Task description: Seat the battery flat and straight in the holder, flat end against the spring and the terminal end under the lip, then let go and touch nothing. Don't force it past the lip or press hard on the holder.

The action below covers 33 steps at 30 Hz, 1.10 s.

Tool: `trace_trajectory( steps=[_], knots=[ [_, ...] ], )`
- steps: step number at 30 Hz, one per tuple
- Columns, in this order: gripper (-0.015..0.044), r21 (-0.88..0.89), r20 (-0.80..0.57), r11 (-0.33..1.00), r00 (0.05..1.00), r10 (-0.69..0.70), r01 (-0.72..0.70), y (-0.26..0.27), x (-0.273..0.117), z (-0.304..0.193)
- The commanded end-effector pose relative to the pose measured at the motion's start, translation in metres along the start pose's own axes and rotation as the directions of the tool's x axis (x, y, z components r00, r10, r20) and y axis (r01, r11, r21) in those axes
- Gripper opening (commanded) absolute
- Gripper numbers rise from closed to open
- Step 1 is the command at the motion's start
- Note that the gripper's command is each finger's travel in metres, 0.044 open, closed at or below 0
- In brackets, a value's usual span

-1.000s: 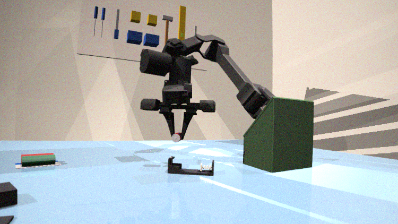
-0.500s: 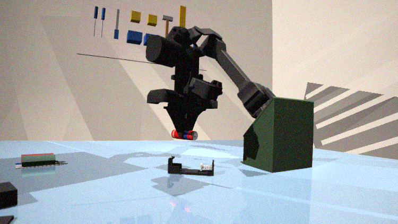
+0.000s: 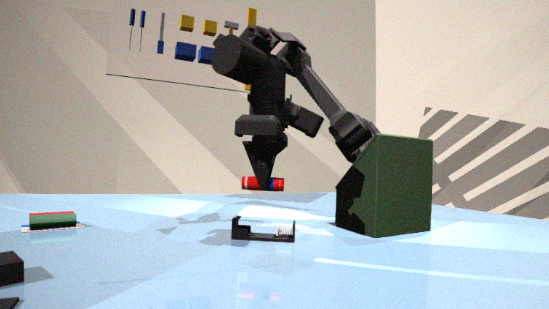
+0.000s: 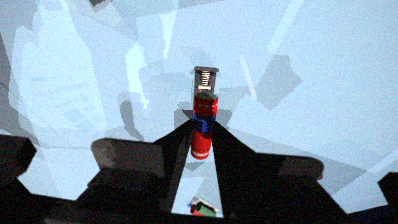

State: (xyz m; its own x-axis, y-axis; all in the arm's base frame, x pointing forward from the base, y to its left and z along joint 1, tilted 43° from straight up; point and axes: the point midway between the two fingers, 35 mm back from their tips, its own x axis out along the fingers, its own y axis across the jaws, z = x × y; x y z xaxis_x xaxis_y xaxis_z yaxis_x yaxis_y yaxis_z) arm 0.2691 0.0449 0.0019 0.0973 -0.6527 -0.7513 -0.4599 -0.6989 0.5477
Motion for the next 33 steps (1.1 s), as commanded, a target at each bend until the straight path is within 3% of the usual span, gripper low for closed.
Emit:
trace_trajectory(
  steps=[1, 20, 33],
  knots=[
    [0.0068, -0.023, 0.004, 1.000, 1.000, -0.001, 0.001, -0.001, 0.002, 0.002],
    [0.0068, -0.023, -0.242, 0.999, 0.970, -0.030, 0.025, 0.000, 0.041, -0.004],
    [0.0068, -0.030, -0.305, 0.999, 0.952, -0.041, 0.034, -0.002, 0.047, -0.002]
  ],
)
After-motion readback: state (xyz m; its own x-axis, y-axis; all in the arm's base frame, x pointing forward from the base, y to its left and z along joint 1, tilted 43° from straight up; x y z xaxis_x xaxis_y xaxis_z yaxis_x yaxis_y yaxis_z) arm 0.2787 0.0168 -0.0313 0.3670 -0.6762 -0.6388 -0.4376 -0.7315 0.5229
